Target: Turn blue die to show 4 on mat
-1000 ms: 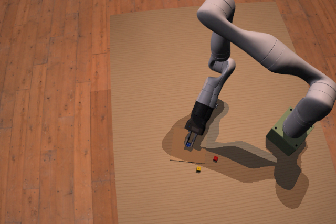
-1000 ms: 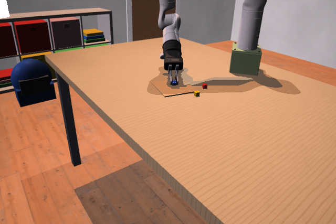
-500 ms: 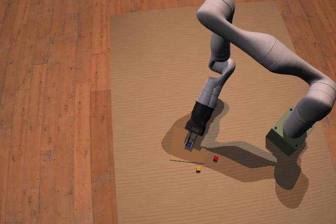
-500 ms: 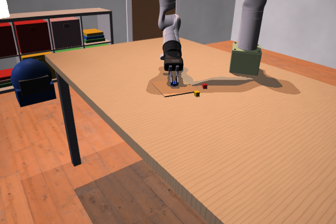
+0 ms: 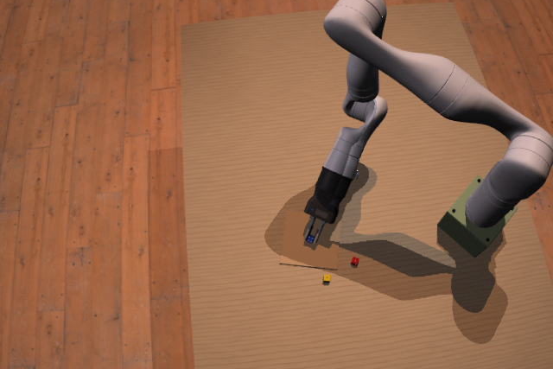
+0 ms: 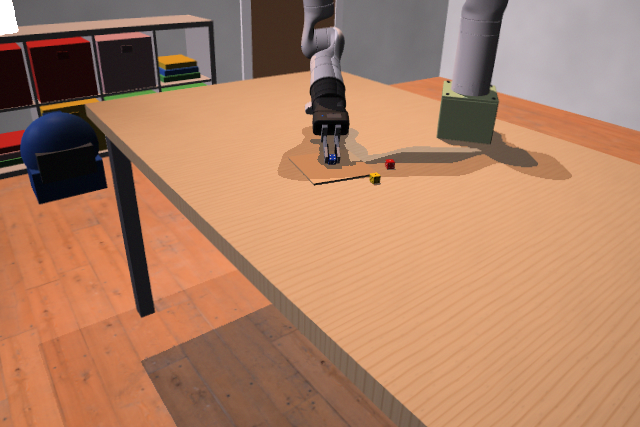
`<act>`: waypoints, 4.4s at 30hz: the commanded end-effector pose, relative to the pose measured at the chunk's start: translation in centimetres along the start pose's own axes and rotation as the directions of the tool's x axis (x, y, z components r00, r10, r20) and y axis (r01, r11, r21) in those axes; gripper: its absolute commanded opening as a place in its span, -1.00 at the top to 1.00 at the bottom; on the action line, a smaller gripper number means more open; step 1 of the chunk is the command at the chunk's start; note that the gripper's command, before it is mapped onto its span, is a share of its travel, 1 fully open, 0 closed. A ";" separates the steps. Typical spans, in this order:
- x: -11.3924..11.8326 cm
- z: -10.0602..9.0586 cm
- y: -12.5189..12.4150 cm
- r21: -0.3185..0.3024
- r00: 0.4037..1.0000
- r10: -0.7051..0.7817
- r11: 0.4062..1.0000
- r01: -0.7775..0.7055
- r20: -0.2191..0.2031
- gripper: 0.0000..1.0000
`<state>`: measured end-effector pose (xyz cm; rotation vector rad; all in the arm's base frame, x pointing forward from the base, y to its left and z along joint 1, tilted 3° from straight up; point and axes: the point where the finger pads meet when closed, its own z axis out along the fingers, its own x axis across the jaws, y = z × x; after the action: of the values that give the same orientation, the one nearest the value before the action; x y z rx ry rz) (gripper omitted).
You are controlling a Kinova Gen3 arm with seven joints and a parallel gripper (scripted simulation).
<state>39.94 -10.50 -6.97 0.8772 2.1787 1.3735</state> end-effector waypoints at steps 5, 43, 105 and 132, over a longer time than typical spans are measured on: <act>0.0 0.0 0.1 -0.001 1.000 -0.001 1.000 0.001 0.001 0.32; 0.0 0.0 0.1 -0.001 1.000 -0.001 1.000 0.001 0.001 -0.27; 0.0 -5.5 0.9 -0.001 1.000 -0.001 1.000 0.001 0.001 -0.27; 0.0 -7.8 5.4 0.006 1.000 -0.001 1.000 0.001 0.000 -0.27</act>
<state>36.45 -13.86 1.08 0.8820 2.1813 1.3708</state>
